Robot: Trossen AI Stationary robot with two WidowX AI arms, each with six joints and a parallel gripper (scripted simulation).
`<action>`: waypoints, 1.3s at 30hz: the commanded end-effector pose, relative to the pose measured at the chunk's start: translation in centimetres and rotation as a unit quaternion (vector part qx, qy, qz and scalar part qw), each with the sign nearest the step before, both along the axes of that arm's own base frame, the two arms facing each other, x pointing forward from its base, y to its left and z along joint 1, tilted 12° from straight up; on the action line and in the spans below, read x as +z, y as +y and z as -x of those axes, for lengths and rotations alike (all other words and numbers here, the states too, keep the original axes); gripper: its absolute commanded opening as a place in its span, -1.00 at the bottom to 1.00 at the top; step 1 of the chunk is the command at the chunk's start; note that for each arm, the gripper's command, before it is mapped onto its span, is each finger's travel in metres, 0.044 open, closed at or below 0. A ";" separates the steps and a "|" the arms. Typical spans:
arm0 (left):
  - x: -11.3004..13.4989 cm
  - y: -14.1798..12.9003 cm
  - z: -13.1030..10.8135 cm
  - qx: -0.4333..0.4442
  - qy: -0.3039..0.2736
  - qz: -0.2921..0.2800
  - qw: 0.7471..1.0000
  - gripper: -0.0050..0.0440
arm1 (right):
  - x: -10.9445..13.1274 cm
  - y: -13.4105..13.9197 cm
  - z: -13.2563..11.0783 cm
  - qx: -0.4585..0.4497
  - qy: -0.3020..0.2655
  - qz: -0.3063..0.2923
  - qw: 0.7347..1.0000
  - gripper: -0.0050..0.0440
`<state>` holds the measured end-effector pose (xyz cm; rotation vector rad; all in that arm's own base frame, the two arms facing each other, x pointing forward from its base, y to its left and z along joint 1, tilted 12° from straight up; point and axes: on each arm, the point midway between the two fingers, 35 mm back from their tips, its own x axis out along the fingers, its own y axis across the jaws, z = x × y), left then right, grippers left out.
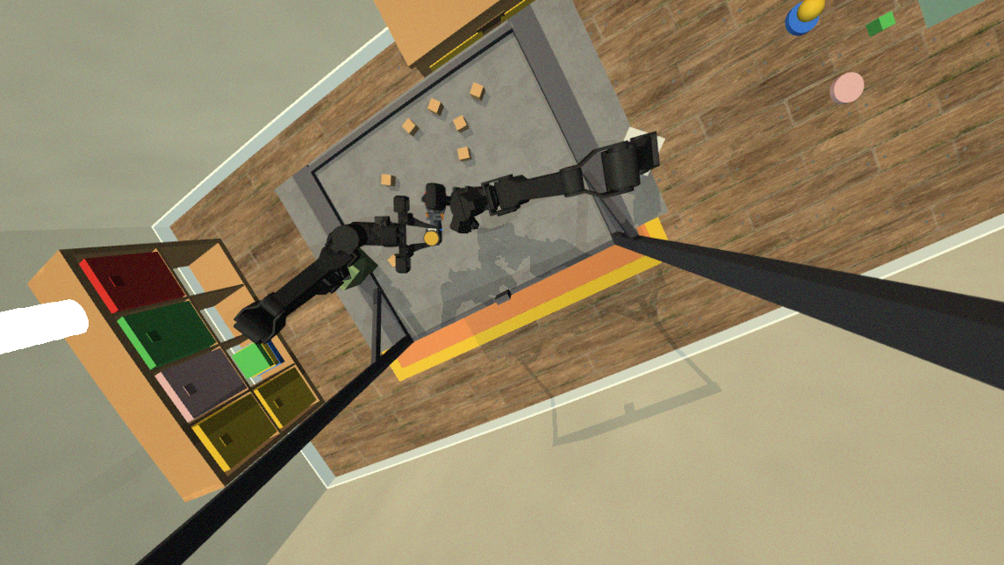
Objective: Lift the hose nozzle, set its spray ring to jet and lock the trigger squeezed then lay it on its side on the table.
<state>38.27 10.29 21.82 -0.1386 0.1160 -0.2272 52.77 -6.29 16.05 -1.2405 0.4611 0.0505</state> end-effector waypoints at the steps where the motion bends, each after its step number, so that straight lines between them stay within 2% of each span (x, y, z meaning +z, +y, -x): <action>1: 1.9 0.1 0.0 0.002 -0.024 -0.017 1.000 -0.12 | 1.4 0.0 -0.1 0.001 -0.014 0.000 1.000 0.86; 8: 1.9 0.1 0.0 0.002 -0.024 -0.017 1.000 -0.12 | 1.5 0.1 0.1 0.001 -0.014 0.000 1.000 0.86; 39: 1.9 0.1 0.0 0.002 -0.024 -0.017 1.000 -0.12 | 3.1 0.9 4.1 -0.001 -0.015 0.000 1.000 0.86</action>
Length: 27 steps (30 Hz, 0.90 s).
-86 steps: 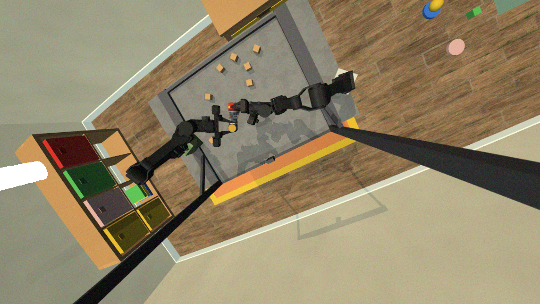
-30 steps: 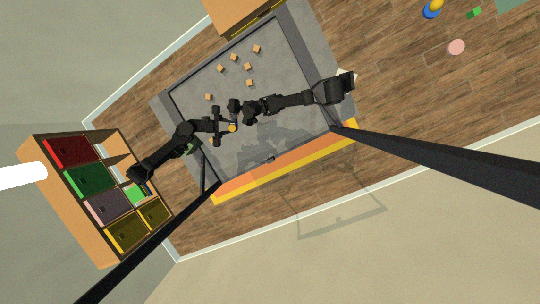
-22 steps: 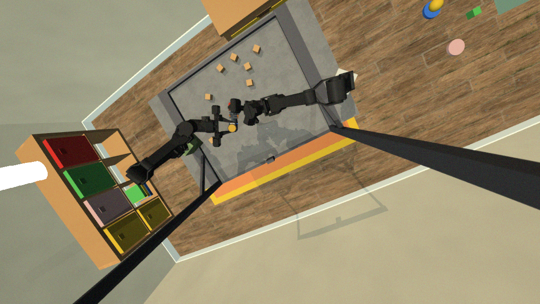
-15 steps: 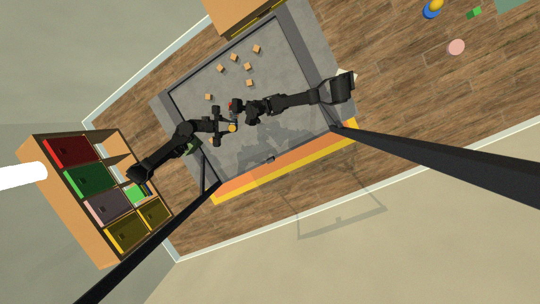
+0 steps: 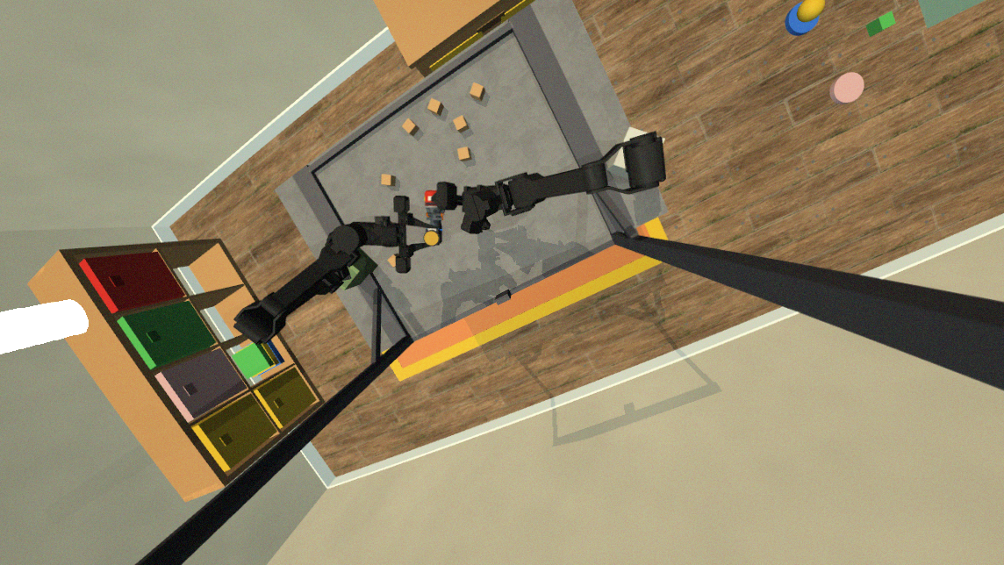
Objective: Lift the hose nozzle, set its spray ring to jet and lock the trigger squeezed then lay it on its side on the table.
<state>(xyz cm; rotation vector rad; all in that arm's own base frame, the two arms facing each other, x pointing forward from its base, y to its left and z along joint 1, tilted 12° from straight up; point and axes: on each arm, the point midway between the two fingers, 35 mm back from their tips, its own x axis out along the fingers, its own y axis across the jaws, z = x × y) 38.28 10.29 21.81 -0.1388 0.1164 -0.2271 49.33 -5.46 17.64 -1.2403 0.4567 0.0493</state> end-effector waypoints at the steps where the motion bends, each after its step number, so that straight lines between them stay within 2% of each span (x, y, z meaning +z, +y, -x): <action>1: 1.9 0.1 0.0 0.002 -0.025 -0.017 1.000 -0.12 | 1.5 0.1 0.8 -0.002 -0.013 0.000 1.000 0.86; 27: 1.9 0.1 0.0 0.002 -0.025 -0.017 1.000 -0.12 | 2.5 0.8 3.8 -0.002 -0.012 0.000 1.000 0.86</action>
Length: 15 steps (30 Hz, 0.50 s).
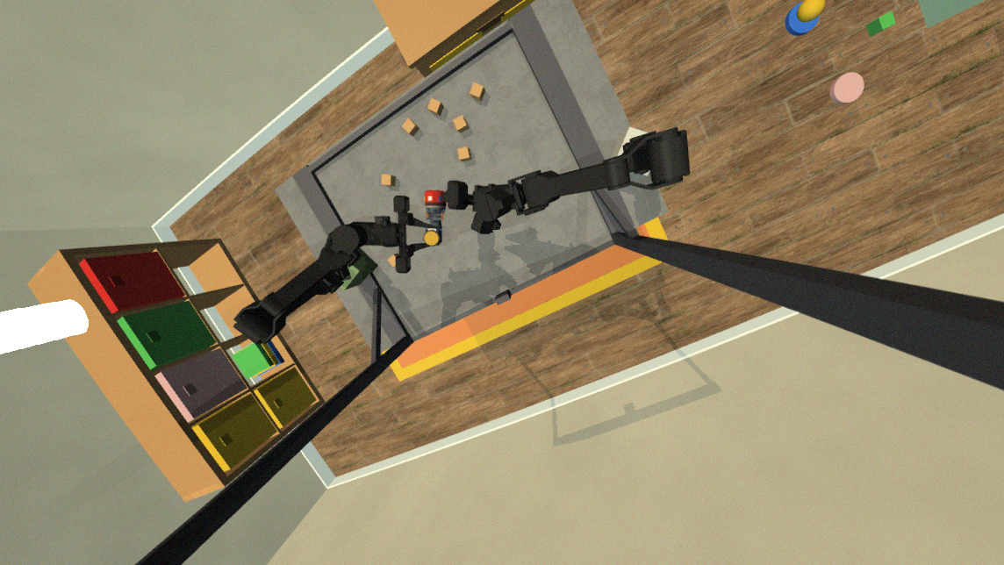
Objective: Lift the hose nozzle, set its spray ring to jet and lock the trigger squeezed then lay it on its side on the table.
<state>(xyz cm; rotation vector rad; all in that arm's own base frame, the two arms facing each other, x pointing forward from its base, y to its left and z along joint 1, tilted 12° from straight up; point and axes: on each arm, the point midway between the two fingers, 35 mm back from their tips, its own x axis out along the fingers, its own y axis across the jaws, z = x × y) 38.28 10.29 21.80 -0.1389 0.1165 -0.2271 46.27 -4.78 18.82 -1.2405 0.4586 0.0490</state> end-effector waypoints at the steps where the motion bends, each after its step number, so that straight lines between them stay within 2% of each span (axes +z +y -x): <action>1: 1.9 0.1 0.0 0.002 -0.025 -0.017 1.000 -0.12 | 1.4 0.1 0.8 -0.002 -0.013 0.000 1.000 0.86; 15: 1.9 0.1 0.0 0.002 -0.025 -0.017 1.000 -0.12 | 1.9 0.5 2.4 -0.002 -0.012 0.000 1.000 0.86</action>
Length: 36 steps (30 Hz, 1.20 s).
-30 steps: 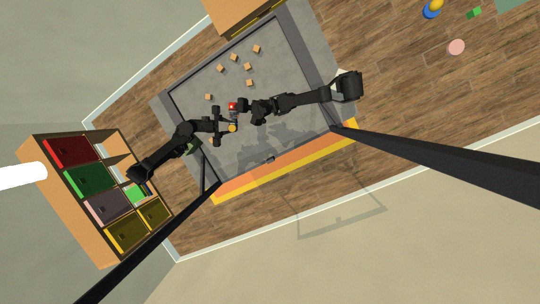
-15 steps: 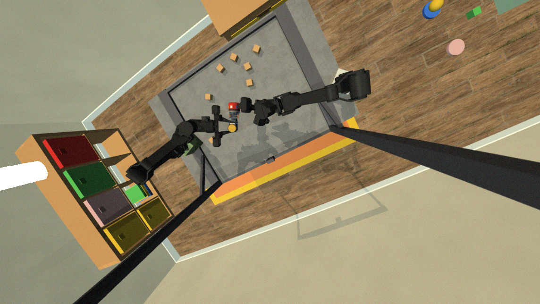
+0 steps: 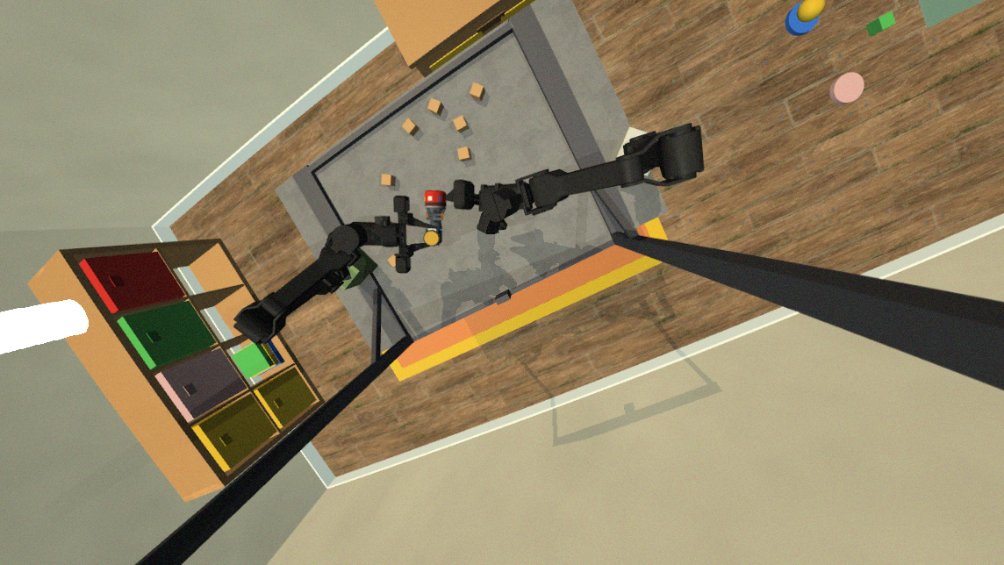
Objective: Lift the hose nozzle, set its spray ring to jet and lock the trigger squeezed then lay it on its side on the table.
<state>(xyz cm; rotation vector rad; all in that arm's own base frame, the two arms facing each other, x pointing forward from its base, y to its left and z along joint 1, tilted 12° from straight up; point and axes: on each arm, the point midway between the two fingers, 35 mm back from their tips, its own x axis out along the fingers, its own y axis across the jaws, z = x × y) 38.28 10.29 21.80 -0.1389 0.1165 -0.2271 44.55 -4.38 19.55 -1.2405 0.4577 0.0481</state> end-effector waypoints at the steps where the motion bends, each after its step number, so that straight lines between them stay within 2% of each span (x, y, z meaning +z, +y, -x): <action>1: 1.9 0.1 0.0 0.002 -0.025 -0.017 1.000 -0.12 | 1.2 0.1 0.8 -0.001 -0.011 0.000 1.000 0.86; 36: 1.9 0.1 0.0 0.002 -0.024 -0.017 1.000 -0.12 | 1.3 0.2 0.9 -0.002 -0.011 0.000 1.000 0.86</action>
